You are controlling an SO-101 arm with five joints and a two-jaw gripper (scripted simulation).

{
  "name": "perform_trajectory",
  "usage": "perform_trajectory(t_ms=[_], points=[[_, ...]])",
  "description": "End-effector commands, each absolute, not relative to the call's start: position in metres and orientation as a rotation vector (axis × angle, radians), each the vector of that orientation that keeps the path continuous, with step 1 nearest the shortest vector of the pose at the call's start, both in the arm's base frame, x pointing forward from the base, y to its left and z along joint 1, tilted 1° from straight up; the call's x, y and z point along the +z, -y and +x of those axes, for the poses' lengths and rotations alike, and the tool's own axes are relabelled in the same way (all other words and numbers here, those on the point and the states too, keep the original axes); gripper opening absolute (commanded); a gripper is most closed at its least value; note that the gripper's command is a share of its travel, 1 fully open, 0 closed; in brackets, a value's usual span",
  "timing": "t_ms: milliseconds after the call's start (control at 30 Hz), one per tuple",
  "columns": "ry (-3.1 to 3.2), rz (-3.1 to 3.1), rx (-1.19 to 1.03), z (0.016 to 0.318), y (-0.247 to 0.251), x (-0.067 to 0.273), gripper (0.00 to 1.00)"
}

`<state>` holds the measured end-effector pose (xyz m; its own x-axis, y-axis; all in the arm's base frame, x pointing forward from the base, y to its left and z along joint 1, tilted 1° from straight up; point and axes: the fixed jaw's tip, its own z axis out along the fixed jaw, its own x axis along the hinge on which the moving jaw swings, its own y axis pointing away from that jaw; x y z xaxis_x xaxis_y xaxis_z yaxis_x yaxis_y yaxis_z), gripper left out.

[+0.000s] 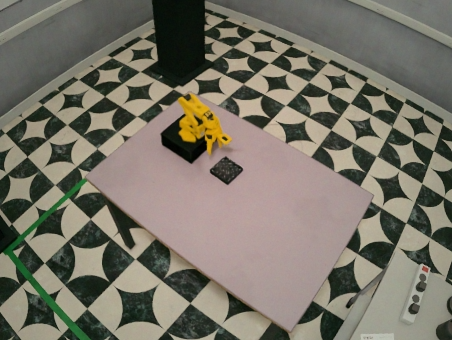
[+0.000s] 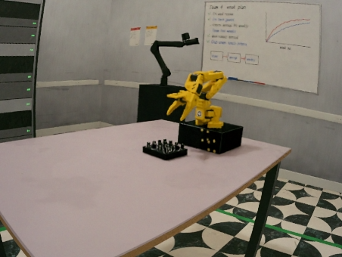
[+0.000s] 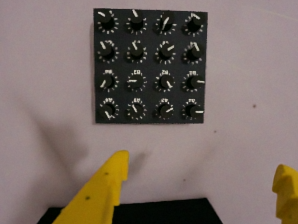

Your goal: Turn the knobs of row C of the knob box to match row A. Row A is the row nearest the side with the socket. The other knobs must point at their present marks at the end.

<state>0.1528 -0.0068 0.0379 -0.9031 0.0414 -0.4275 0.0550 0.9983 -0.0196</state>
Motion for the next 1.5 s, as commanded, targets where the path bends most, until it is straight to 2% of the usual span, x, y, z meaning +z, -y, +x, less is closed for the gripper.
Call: perform_trajectory(t_ms=[0,1067,1467], points=[[-2.692,0.092,-0.042,0.152,0.008,0.037,0.4],[-2.692,0.092,-0.042,0.153,0.008,0.037,0.4],[-2.691,0.092,-0.042,0.18,0.011,0.043,0.4]])
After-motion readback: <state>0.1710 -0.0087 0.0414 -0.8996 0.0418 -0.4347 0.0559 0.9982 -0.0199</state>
